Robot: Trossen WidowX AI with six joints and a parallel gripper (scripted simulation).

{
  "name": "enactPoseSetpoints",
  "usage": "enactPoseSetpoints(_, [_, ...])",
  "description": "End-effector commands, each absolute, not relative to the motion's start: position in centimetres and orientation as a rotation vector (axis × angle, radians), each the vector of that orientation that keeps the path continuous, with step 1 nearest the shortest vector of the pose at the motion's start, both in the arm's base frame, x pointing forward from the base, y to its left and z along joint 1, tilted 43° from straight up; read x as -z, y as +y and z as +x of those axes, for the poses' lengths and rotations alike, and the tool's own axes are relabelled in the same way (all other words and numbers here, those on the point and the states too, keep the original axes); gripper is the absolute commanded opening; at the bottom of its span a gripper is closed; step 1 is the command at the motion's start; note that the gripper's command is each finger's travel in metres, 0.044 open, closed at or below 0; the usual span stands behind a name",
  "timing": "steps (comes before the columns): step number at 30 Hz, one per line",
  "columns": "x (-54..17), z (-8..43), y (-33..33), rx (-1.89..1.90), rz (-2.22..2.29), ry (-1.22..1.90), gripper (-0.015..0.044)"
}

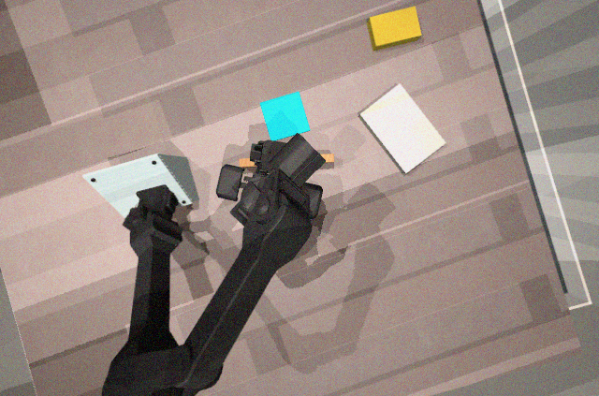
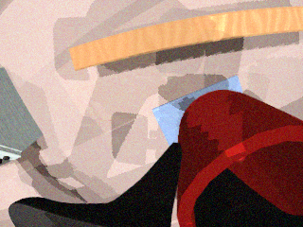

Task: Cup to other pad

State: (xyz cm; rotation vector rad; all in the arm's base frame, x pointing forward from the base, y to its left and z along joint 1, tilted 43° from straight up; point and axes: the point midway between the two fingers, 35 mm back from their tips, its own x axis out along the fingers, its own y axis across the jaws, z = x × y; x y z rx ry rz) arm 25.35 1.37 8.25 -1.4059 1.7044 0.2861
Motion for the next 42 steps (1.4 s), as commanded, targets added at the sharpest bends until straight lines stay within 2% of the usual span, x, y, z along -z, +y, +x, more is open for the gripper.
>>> enactPoseSetpoints(1, [-7.8,25.6,2.1,-0.284,-1.398,1.696,0.0])
enactPoseSetpoints(42, [-2.0,27.3,8.8,-0.286,-1.394,1.693,0.0])
